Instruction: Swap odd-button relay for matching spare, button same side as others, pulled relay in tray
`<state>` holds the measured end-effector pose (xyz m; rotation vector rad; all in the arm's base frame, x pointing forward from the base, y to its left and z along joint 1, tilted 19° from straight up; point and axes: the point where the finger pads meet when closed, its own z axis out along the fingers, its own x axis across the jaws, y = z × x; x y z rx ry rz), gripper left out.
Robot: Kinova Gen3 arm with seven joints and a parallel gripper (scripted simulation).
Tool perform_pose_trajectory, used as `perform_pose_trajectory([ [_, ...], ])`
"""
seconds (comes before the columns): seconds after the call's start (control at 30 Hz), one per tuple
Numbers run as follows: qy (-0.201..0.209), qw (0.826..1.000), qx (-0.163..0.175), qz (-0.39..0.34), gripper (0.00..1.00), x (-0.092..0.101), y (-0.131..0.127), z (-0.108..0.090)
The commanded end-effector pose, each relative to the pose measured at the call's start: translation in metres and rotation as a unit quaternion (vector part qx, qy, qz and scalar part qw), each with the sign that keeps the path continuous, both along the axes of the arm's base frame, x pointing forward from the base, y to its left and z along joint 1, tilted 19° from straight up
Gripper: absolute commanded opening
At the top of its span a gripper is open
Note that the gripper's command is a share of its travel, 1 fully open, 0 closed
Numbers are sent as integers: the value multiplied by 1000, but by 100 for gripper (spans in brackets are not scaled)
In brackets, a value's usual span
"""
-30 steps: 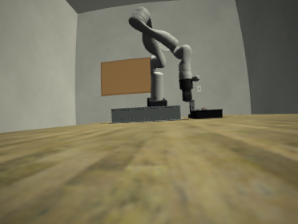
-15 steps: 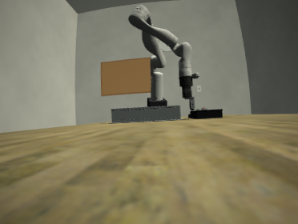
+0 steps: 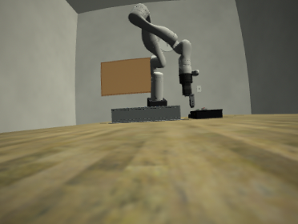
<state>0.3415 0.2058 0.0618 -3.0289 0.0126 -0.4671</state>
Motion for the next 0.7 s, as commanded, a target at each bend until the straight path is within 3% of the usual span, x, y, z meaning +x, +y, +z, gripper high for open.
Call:
perform_pose_trajectory([
  [0.0, -5, 1000, -1, -2, 0, 2, -2, 5],
  [0.67, -5, 1000, -1, -2, 0, -5, -5, 34],
])
